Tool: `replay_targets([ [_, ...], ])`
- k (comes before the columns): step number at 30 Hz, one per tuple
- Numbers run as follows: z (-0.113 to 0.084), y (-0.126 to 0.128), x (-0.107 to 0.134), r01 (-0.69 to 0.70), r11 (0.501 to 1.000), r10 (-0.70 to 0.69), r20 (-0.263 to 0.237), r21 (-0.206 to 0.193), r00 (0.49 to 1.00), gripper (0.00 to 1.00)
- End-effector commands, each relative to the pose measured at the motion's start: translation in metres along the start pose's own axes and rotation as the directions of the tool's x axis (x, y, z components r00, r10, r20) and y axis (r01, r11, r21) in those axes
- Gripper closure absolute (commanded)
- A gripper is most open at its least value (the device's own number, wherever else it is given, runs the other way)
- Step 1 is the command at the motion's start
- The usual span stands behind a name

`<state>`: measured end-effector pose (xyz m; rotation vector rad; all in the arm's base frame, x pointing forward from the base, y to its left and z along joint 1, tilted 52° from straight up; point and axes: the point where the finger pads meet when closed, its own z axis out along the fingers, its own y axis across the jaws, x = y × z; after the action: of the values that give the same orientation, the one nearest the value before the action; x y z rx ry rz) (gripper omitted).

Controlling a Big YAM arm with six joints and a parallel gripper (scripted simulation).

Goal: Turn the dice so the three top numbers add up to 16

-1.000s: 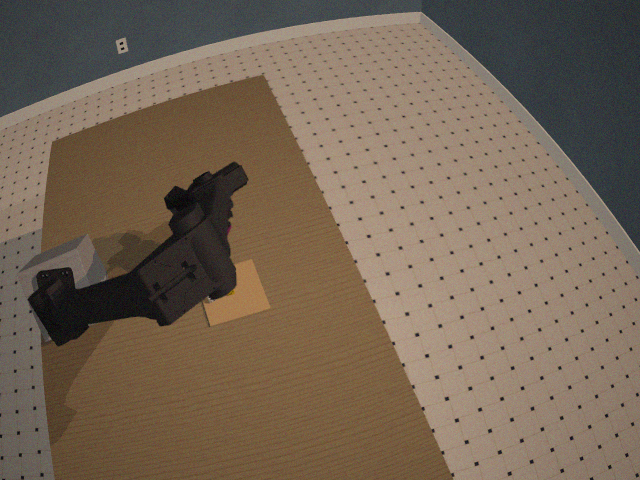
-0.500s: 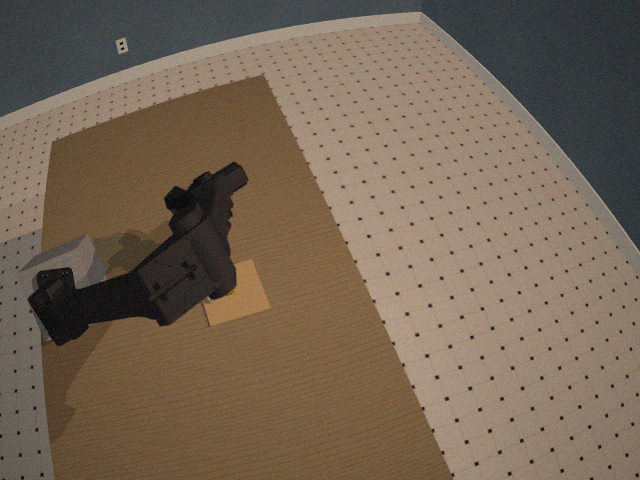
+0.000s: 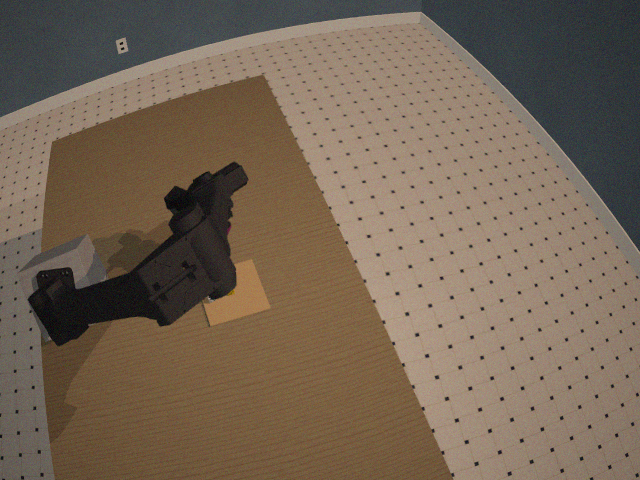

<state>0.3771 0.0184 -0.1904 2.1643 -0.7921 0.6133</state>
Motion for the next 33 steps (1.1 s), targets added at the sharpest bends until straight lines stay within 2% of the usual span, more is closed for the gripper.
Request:
replay_targets([
  [1,-0.0012,-0.0071,-0.006,0.003,1.0,-0.003,-0.006,0.008,1.0,0.7],
  [33,-0.0009,-0.0073,-0.0051,0.008,1.0,-0.008,-0.004,0.004,1.0,0.7],
])
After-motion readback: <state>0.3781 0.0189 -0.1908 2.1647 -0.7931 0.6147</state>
